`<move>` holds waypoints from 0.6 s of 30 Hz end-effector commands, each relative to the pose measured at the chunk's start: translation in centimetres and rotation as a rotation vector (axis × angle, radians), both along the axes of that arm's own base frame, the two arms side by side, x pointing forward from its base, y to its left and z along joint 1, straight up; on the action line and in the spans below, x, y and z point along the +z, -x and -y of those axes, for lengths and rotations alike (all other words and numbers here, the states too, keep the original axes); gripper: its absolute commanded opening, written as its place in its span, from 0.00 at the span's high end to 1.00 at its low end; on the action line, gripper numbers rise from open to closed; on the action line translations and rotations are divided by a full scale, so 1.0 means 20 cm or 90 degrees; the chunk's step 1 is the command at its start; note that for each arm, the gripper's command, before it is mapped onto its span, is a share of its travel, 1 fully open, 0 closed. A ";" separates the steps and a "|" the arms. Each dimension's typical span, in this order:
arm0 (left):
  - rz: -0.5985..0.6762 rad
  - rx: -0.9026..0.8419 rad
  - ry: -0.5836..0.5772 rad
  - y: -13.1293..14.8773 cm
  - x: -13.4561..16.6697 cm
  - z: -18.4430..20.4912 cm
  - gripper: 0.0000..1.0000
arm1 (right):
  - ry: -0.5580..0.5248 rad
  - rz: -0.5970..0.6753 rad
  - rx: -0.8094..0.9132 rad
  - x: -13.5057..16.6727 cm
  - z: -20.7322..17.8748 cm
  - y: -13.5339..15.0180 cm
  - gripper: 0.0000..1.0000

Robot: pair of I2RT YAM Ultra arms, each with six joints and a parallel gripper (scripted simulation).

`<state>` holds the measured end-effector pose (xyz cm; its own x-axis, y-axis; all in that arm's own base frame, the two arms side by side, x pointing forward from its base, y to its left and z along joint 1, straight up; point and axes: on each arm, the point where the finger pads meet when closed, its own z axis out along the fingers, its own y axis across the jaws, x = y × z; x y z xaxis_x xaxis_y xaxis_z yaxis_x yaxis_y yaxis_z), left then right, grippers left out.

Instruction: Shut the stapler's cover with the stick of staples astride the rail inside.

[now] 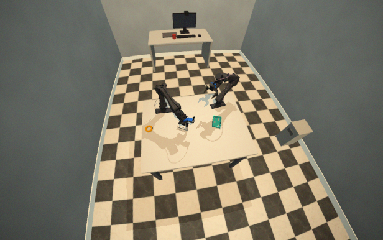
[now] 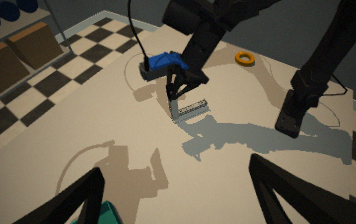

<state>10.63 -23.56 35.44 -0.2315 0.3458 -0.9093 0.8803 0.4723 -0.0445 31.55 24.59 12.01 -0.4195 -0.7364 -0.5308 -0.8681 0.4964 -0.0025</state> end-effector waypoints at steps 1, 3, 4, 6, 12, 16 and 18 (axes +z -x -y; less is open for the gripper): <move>0.007 0.001 0.023 0.00 0.07 -0.01 0.00 | -0.044 0.031 0.004 0.04 0.02 0.00 1.00; 0.007 0.001 0.023 0.00 0.07 -0.01 0.00 | -0.058 0.039 0.004 0.04 0.03 0.01 1.00; 0.007 0.001 0.023 0.00 0.07 -0.01 0.00 | -0.058 0.039 0.004 0.04 0.03 0.01 1.00; 0.007 0.001 0.023 0.00 0.07 -0.01 0.00 | -0.066 0.042 0.003 0.04 0.03 0.01 1.00; 0.007 0.001 0.023 0.00 0.07 -0.01 0.00 | -0.109 0.067 0.003 0.04 0.06 0.03 1.00; 0.007 0.001 0.023 0.00 0.07 -0.01 0.00 | -0.139 0.084 0.002 0.04 0.08 0.04 1.00; 0.007 0.001 0.023 0.00 0.07 -0.01 0.00 | -0.154 0.091 0.001 0.03 0.09 0.05 1.00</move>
